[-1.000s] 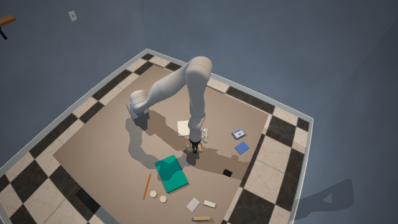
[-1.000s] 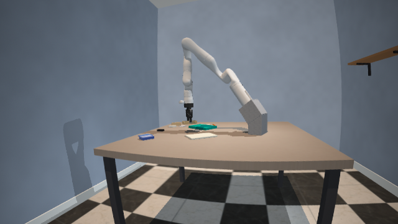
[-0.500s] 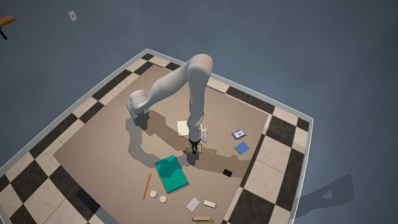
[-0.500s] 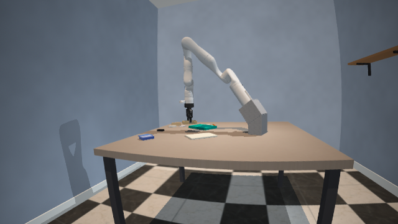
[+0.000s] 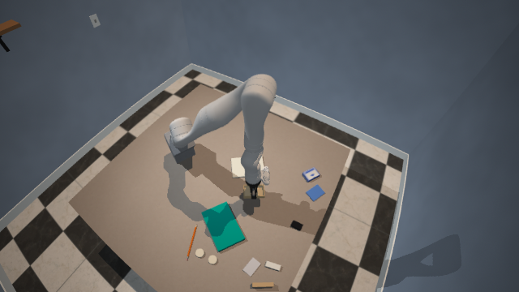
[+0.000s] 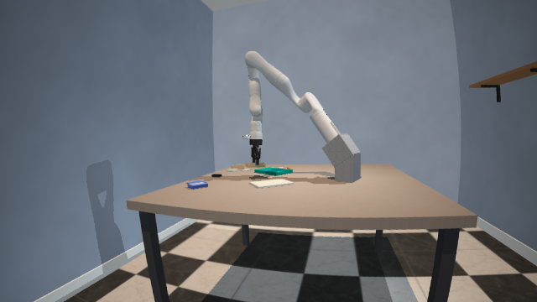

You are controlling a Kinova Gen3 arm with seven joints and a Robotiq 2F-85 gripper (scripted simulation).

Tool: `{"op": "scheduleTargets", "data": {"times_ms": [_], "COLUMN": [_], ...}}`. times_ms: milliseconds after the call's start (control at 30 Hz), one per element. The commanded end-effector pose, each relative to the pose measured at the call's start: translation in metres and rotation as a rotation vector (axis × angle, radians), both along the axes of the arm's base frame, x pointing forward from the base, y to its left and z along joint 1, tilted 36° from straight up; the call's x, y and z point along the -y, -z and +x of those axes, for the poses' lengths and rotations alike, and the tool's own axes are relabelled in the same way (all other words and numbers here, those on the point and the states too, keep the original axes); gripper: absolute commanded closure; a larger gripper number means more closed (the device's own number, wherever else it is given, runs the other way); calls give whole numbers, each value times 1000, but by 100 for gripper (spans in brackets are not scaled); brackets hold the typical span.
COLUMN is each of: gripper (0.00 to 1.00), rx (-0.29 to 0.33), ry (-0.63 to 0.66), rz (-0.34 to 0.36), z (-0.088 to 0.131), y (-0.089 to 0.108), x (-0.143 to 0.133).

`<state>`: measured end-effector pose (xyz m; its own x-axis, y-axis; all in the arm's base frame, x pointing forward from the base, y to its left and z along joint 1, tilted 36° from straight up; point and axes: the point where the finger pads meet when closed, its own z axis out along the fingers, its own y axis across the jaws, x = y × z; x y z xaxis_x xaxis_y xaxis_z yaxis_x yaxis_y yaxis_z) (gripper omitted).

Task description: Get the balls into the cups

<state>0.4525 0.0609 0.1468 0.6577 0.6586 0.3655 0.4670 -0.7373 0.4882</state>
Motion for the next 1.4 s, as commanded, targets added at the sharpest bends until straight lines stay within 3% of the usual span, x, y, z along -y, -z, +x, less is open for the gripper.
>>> {"op": "scheduleTargets", "data": {"times_ms": [0,300,367,500,867,1200,1367], "gripper": [28,28,28,28,28,28,28], "rx": [-3,-69,-42,-11,-51,-23,-45], "ry": [12,59,69,40,71,25,33], "rz": [5,-42,-62,-32,-63,-8,-12], "z": [1,2,1,1,2,1,1], "y": [-1,-2,-2,-1,-2,-2,-2], "x": [4,3,2,3,2,4,4]}}
